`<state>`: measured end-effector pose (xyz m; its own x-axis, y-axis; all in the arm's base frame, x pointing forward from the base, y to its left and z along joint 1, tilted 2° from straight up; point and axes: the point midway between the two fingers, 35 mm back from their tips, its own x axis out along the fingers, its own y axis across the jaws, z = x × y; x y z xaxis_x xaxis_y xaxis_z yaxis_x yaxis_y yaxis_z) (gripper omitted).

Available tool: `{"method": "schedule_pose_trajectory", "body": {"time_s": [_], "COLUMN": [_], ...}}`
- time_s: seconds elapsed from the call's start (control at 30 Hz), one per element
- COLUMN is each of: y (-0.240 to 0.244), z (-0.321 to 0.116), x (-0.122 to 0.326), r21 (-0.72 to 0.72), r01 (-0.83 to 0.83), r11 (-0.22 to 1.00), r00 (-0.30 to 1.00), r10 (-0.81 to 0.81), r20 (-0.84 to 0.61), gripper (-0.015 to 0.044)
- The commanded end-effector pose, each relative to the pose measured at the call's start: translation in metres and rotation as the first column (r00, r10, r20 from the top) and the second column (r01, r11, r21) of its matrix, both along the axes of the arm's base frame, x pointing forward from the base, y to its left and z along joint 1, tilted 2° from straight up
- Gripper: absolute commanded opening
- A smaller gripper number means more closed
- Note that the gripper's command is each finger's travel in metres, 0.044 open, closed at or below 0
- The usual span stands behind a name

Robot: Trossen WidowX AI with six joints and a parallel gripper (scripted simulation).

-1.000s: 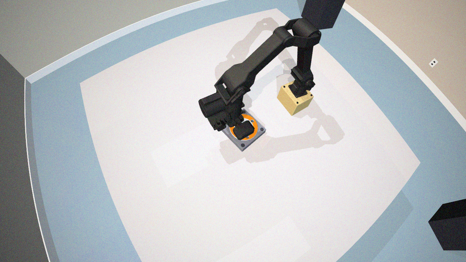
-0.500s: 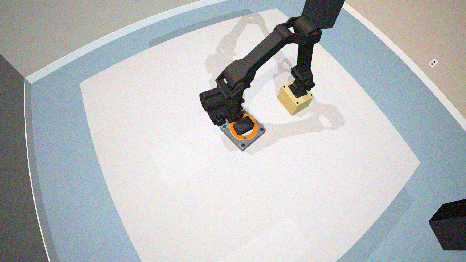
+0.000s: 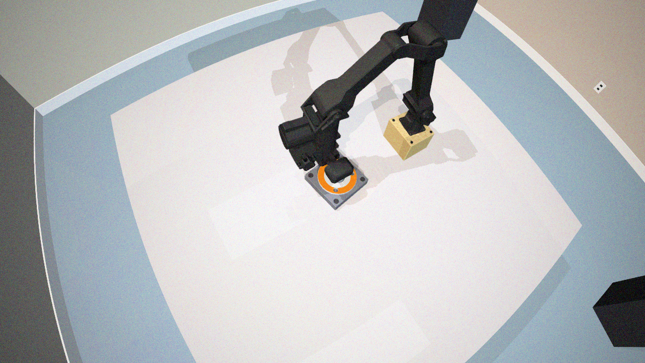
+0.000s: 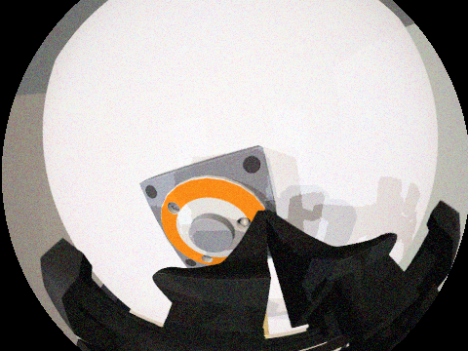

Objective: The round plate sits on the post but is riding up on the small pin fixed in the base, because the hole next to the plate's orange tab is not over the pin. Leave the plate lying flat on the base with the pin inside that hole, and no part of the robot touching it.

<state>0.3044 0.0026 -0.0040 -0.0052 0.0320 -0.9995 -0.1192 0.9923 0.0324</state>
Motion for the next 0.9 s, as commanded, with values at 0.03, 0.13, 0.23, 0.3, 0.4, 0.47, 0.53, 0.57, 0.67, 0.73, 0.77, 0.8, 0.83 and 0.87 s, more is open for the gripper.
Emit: {"method": "schedule_pose_trajectory", "body": {"time_s": [0.03, 0.13, 0.23, 0.3, 0.4, 0.47, 0.53, 0.57, 0.67, 0.73, 0.77, 0.8, 0.83, 0.87], "y": [-0.001, -0.001, -0.001, -0.001, 0.0, 0.0, 0.0, 0.0, 0.0, 0.0, 0.0, 0.0, 0.0, 0.0], "z": [0.013, 0.032, 0.047, 0.048, 0.038, 0.038, 0.038, 0.038, 0.038, 0.038, 0.038, 0.038, 0.038, 0.038], "x": [0.0, -0.001, -0.003, -0.003, -0.001, -0.001, -0.001, -0.001, -0.001, -0.001, -0.001, -0.001, -0.001, -0.001], "r21": [-0.005, -0.005, -0.005, -0.005, 0.0, 0.0, 0.0, 0.0, 0.0, 0.0, 0.0, 0.0, 0.0, 0.0], "r01": [-0.004, -0.004, -0.004, -0.004, -0.001, -0.001, -0.001, -0.001, -0.001, -0.001, -0.001, -0.001, -0.001, -0.001], "r11": [1.0, 1.0, 1.0, 1.0, 1.0, 1.0, 1.0, 1.0, 1.0, 1.0, 1.0, 1.0, 1.0, 1.0], "r00": [1.0, 1.0, 1.0, 1.0, 1.0, 1.0, 1.0, 1.0, 1.0, 1.0, 1.0, 1.0, 1.0, 1.0], "r10": [0.004, 0.004, 0.004, 0.004, 0.001, 0.001, 0.001, 0.001, 0.001, 0.001, 0.001, 0.001, 0.001, 0.001], "r20": [0.003, 0.003, 0.002, 0.003, 0.005, 0.005, 0.005, 0.005, 0.005, 0.005, 0.005, 0.005, 0.005, 0.005], "gripper": [0.0, 0.0, 0.0, 0.0, 0.0, 0.0, 0.0, 0.0, 0.0, 0.0, 0.0, 0.0, 0.0, 0.0]}}
